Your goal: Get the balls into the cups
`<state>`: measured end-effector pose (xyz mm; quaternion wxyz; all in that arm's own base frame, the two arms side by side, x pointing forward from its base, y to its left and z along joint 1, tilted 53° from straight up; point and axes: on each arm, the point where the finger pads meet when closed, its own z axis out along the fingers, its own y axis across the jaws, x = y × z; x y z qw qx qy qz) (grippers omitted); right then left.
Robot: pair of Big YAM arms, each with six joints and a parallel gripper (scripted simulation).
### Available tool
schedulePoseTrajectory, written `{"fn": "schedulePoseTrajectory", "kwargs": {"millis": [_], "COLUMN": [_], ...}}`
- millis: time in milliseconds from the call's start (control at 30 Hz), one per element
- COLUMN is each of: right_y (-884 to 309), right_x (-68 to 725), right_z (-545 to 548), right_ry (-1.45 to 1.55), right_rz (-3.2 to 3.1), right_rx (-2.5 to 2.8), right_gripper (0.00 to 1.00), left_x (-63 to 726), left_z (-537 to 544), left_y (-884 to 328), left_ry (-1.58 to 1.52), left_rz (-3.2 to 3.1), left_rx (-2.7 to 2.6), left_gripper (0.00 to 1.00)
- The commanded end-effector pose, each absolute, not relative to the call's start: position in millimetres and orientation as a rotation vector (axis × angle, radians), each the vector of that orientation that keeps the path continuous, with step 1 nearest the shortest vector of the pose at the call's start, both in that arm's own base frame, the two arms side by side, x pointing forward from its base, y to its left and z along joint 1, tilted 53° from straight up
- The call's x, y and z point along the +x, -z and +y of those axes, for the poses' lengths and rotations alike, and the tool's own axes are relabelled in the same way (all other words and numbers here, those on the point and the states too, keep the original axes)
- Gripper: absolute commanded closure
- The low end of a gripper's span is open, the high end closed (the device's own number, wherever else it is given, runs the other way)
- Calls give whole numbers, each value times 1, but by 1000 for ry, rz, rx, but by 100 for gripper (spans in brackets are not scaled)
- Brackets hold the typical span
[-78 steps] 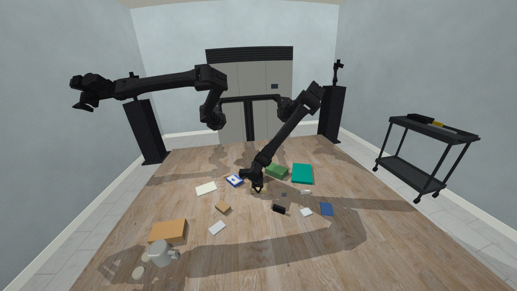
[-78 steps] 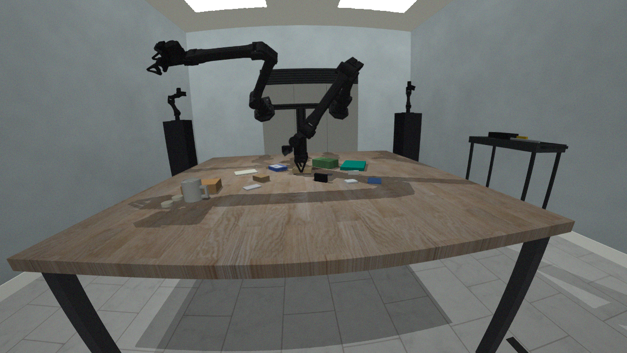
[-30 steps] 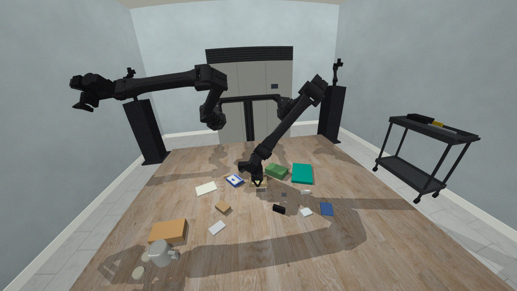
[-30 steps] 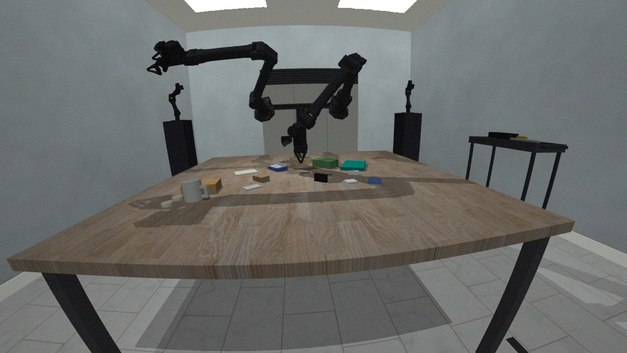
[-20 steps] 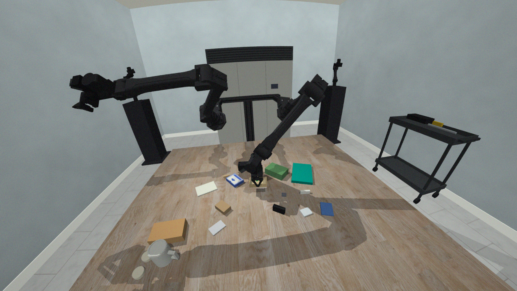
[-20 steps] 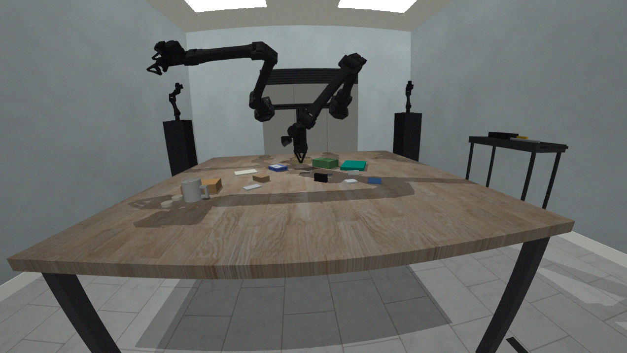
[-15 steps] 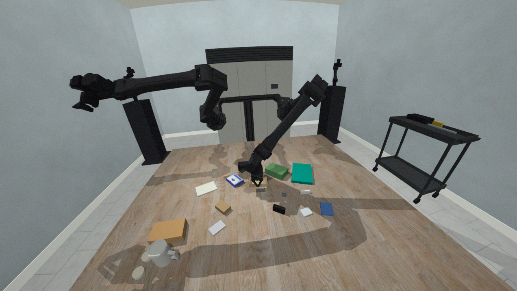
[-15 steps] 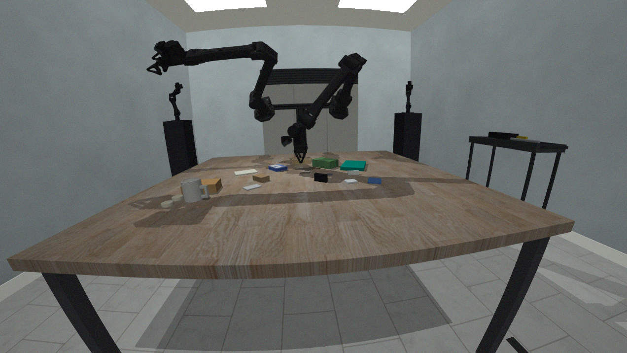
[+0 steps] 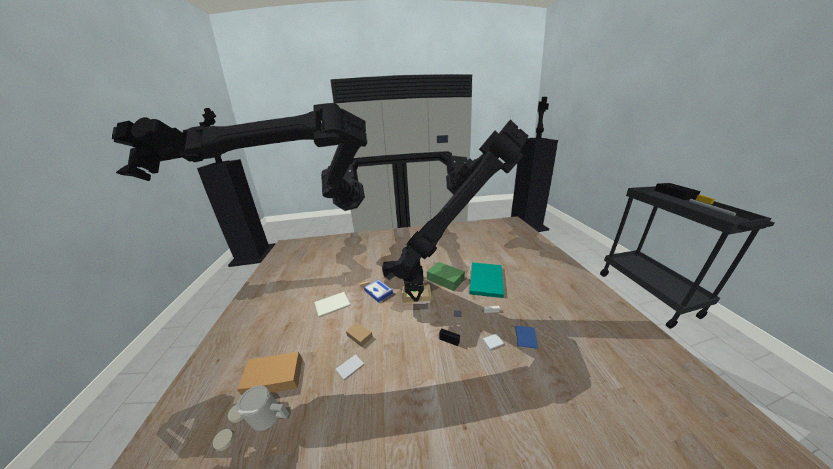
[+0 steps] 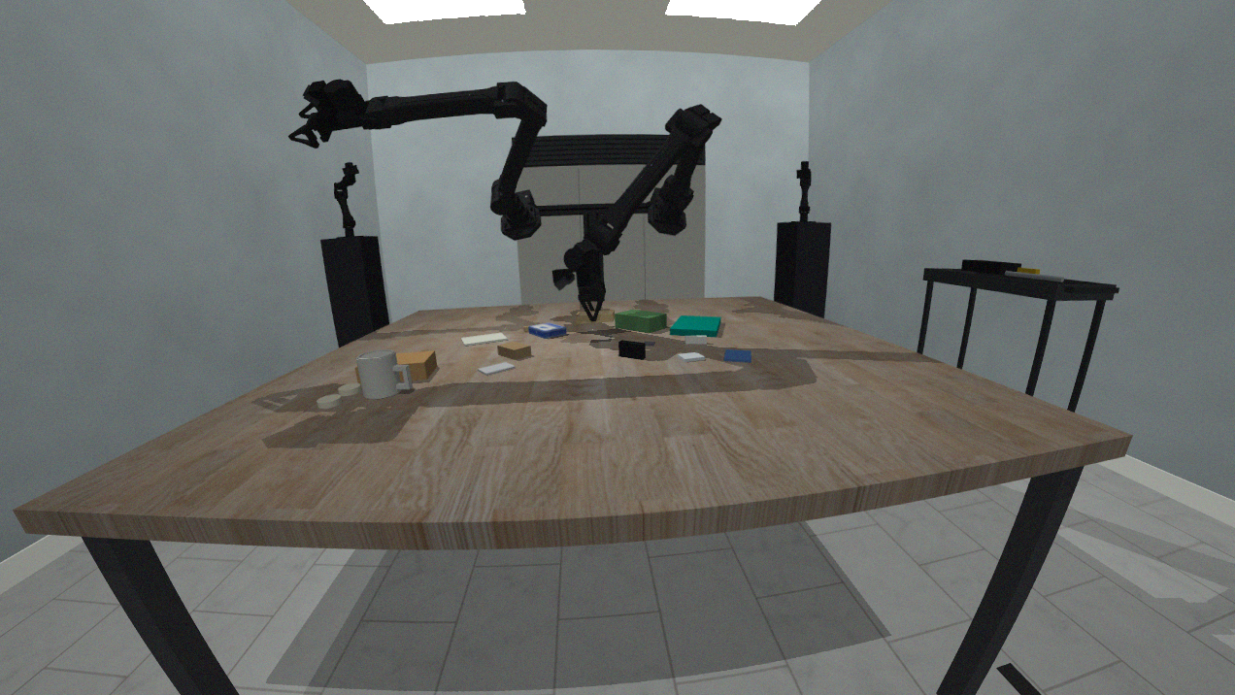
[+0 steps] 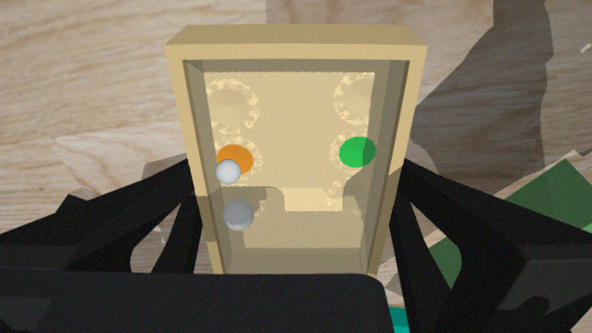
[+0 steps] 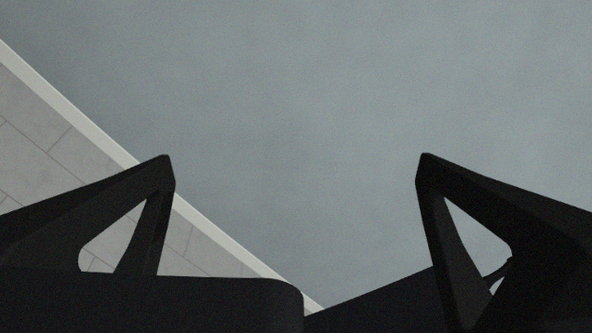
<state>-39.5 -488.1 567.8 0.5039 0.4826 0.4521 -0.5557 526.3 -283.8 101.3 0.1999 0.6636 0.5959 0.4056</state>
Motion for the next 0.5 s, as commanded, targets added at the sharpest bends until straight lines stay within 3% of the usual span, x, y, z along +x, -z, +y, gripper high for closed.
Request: {"fn": "schedulePoseTrajectory", "kwargs": {"millis": [0,467], "right_y": [-575,-575], "right_x": [-47,-47], "right_z": [-481,-481], "right_ry": [1351,1351], "right_rz": [1056,1056], "right_rx": [1162,1162], "right_gripper": [0,0], "left_x": [517,523], "left_z": [-307,-301], "left_y": [-112,-122], "left_ry": [-1108,-1075], "left_rz": [1629,1594], "left_rx": [1838,1843], "left_gripper": [31,31]}}
